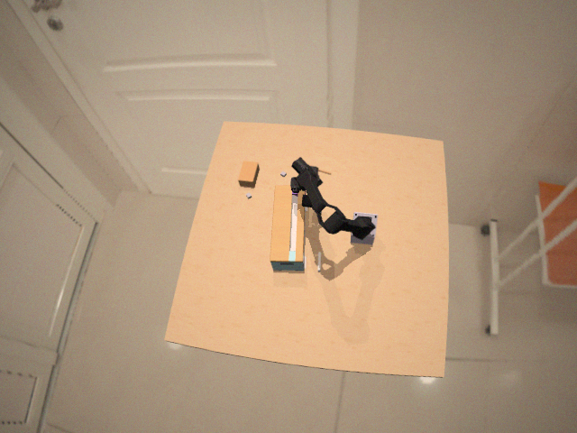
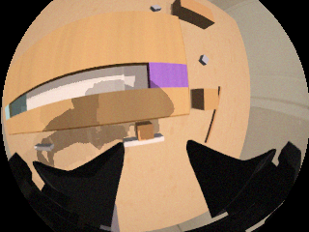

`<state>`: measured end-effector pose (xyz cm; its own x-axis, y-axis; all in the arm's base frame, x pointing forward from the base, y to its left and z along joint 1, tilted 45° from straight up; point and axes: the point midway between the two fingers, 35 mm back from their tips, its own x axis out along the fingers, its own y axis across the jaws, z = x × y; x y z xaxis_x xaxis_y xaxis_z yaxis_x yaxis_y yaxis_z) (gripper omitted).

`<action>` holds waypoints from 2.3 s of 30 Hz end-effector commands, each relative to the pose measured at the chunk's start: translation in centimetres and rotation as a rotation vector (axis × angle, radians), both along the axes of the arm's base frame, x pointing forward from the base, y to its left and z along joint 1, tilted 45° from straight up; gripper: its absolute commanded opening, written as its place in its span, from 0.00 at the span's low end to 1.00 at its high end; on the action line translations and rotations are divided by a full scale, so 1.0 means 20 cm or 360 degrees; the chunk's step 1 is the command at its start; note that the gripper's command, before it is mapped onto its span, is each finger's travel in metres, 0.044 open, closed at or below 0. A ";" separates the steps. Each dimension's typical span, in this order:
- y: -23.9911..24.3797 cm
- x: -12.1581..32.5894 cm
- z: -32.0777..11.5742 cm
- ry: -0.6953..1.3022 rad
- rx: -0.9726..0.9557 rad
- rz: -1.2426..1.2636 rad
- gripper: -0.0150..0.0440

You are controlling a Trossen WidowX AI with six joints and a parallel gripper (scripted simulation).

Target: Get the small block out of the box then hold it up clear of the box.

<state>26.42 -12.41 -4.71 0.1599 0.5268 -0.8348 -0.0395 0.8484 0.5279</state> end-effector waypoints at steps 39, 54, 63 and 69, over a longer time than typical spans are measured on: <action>-0.11 -0.11 -0.06 0.2785 0.1422 -0.3532 0.74; -0.11 -0.11 -0.06 0.3017 0.1487 -0.3703 0.74; -0.11 -0.11 -0.06 0.3017 0.1487 -0.3703 0.74; 0.03 -0.08 -0.21 0.3012 0.1487 -0.3710 0.74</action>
